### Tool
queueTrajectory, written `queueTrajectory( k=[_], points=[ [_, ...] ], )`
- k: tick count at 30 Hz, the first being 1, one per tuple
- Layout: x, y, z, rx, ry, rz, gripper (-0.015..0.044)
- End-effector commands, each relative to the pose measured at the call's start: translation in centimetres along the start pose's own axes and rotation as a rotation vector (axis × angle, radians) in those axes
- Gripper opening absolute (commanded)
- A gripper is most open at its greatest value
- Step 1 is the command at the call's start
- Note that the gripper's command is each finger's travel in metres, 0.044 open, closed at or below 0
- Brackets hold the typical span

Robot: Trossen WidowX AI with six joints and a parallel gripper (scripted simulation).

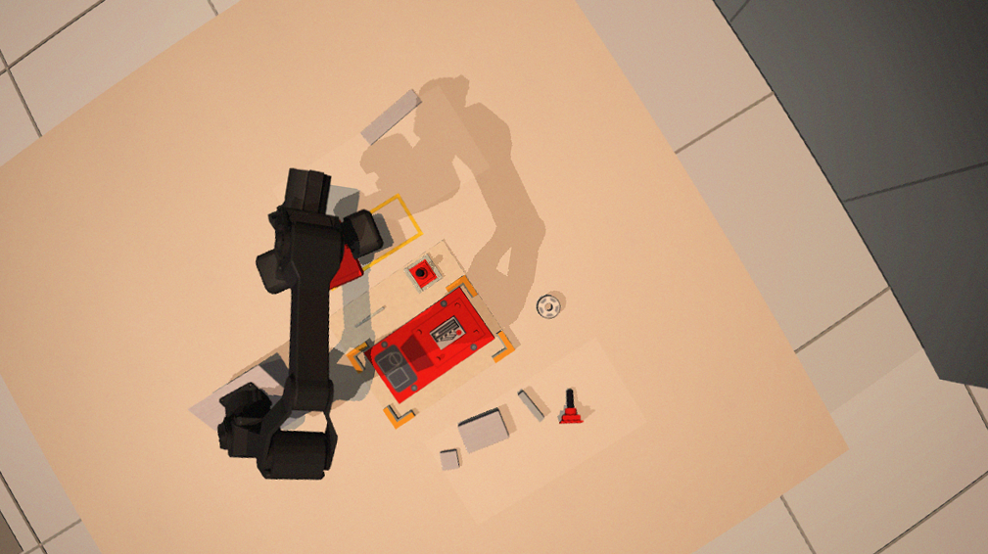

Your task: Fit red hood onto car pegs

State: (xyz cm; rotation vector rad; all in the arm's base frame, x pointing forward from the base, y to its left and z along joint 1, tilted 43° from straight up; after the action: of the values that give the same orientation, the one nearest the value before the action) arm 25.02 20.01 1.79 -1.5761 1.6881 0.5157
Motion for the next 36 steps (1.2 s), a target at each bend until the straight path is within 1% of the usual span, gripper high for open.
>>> queueTrajectory(
  k=[1,9,19,33,36],
  points=[
    [-0.5,-2.2,-1.5,0.159,-0.014,-0.003,0.0000],
    [-0.8,-5.8,-4.9,0.469,-0.042,-0.001,0.0000],
    [-0.9,-8.9,-8.7,0.777,-0.050,0.012,0.0000],
    [-0.8,-13.4,-16.2,1.318,-0.010,-0.018,0.0000],
    [-0.8,-13.8,-17.1,1.376,-0.005,-0.024,0.0000]
  ],
)
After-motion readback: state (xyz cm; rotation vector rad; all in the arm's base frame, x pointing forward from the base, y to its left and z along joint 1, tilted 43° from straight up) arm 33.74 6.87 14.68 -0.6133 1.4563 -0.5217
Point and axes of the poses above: the point midway between the two fingers, 35 mm back from their tips, its own x axis out along the fingers, its own y axis across the jaws, z = x × y, the point moved 8 cm from there along -x, back along the fingers, and after that the axes turned 8 degrees about x, right-handed, at the moved point
